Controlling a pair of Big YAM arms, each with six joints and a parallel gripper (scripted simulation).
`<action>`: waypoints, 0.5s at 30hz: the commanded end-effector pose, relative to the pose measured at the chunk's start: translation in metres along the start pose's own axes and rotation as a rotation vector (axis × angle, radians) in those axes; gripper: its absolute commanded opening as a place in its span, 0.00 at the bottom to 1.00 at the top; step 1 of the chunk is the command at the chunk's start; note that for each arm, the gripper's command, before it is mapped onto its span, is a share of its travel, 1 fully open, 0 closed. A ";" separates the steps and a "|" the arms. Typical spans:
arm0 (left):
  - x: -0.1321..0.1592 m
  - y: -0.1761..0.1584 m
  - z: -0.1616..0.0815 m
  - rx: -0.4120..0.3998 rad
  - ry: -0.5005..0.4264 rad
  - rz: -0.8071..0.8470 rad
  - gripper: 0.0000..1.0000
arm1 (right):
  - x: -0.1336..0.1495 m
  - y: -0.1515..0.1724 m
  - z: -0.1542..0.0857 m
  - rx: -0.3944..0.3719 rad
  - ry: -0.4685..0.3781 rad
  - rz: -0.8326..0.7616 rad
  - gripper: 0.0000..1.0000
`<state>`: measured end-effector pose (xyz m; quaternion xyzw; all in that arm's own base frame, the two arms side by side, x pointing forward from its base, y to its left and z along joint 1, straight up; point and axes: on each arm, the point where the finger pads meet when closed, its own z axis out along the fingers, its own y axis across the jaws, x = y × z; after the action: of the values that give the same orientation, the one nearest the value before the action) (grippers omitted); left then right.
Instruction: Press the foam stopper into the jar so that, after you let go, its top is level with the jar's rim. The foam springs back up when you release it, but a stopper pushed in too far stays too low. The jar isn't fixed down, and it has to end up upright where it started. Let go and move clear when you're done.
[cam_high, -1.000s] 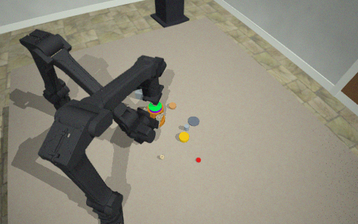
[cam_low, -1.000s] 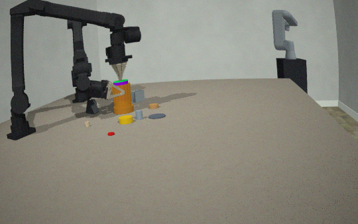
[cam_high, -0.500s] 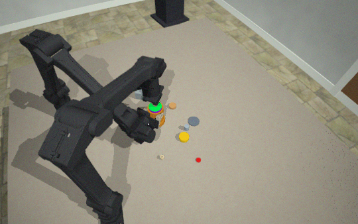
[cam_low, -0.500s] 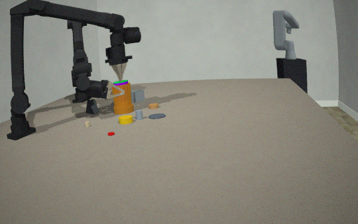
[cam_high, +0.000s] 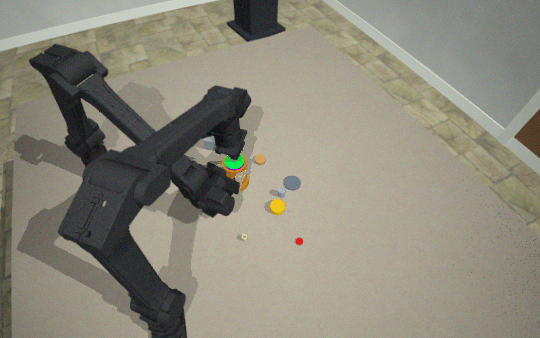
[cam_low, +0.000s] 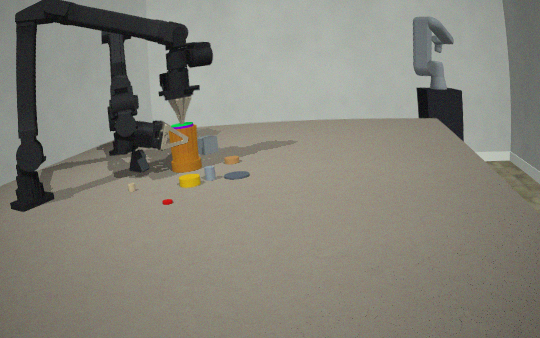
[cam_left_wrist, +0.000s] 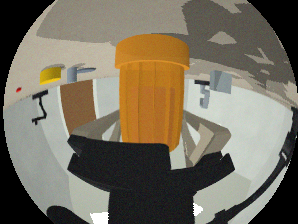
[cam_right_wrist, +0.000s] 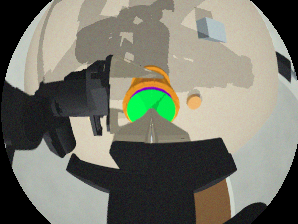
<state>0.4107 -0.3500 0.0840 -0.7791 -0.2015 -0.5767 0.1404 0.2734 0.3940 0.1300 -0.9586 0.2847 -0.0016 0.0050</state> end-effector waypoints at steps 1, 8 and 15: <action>0.011 0.016 -0.008 -0.019 0.002 0.020 0.64 | 0.004 -0.001 0.022 -0.033 -0.006 -0.002 0.00; 0.011 0.016 -0.008 -0.019 0.002 0.020 0.64 | 0.004 0.000 0.025 -0.036 -0.006 -0.002 0.00; 0.011 0.016 -0.008 -0.019 0.002 0.020 0.64 | 0.004 0.000 0.029 -0.039 -0.006 -0.002 0.00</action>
<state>0.4107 -0.3500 0.0840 -0.7791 -0.2015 -0.5767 0.1404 0.2735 0.3941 0.1263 -0.9586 0.2847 -0.0017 0.0052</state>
